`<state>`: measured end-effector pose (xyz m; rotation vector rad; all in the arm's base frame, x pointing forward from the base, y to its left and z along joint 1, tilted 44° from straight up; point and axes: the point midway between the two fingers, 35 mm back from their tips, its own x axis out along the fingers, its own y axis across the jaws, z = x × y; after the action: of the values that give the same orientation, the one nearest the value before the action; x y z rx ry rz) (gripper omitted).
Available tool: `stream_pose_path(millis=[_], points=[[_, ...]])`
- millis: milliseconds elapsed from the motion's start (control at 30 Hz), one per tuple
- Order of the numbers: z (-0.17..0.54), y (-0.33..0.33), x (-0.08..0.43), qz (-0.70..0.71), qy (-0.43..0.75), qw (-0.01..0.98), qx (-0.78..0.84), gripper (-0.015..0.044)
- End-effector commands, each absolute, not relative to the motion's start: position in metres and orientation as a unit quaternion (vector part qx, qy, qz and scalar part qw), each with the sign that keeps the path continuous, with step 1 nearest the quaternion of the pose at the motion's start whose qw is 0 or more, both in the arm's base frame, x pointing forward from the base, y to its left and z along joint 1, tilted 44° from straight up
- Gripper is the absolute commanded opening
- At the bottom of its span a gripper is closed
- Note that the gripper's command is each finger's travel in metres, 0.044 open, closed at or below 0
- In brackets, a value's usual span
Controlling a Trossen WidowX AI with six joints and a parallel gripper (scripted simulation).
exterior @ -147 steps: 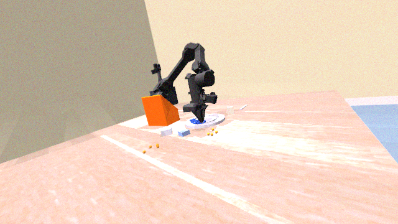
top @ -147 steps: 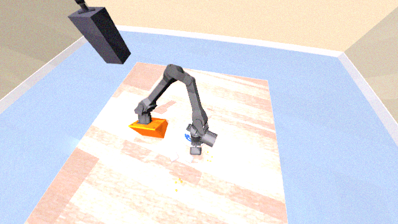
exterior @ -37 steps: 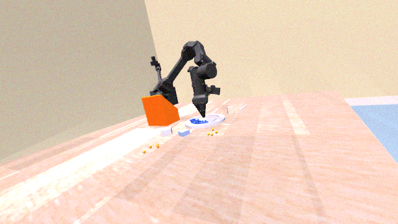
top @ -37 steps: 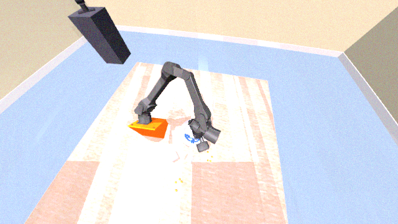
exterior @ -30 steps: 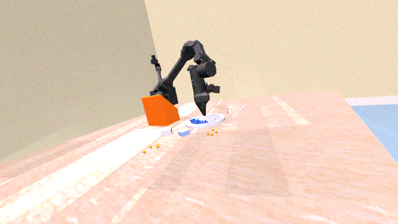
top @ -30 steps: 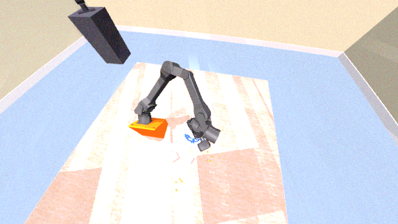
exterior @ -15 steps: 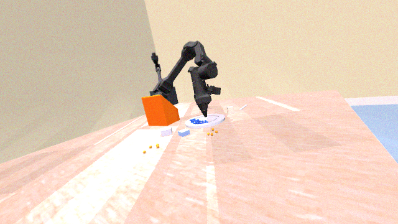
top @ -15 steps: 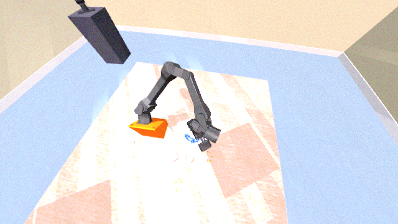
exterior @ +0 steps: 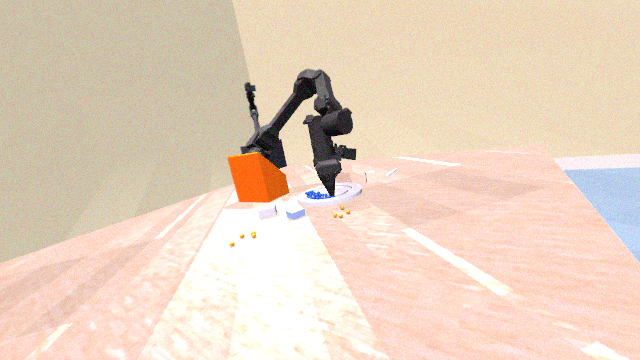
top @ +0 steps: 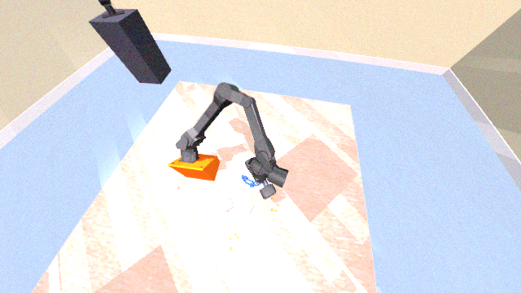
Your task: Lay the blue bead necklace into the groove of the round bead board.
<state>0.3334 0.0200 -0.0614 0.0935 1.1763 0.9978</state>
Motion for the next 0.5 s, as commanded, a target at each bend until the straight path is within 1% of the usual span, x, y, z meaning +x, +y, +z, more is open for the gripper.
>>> stream_pose_path(millis=[0,200,467], points=[[-0.0673,0.0261,0.3303,0.451,0.534,0.714,0.048,0.038],[-0.0681,0.0268,0.3301,0.451,0.534,0.714,0.048,0.038],[-0.0666,0.0252,0.332,0.451,0.532,0.715,0.044,0.017]])
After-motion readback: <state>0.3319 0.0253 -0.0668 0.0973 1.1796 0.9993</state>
